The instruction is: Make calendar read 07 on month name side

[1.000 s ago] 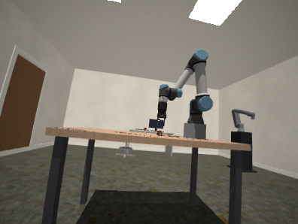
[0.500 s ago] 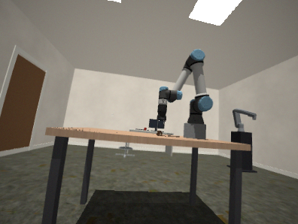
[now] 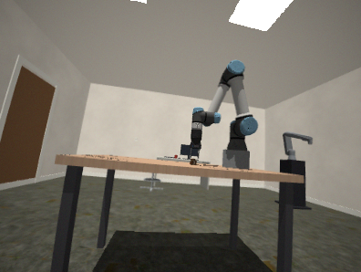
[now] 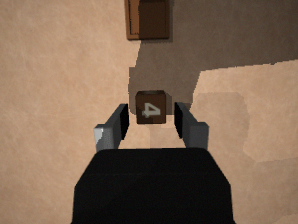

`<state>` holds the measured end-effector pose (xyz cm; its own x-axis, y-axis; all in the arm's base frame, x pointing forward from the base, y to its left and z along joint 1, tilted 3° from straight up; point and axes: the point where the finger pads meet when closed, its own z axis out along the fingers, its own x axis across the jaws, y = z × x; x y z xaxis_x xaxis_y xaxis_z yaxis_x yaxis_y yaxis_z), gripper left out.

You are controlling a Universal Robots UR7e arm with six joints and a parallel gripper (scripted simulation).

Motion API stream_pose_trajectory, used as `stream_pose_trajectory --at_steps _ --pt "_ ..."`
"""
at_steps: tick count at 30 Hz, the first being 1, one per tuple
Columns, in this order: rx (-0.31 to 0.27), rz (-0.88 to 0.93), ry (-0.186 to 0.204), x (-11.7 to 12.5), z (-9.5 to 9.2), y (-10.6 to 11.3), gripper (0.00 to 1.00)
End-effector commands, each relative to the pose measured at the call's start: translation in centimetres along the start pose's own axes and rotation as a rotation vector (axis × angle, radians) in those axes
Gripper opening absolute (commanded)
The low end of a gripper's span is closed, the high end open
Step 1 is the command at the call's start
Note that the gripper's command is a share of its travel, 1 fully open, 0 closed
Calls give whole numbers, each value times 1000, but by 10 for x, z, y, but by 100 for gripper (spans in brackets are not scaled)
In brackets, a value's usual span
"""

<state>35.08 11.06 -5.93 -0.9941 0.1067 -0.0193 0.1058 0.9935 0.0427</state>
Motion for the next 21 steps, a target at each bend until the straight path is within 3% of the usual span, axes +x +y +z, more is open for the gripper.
stream_pose_trajectory --at_steps 1,21 --pt "0 0 -1 0 4 0 90" --pt "0 0 -1 0 5 0 90"
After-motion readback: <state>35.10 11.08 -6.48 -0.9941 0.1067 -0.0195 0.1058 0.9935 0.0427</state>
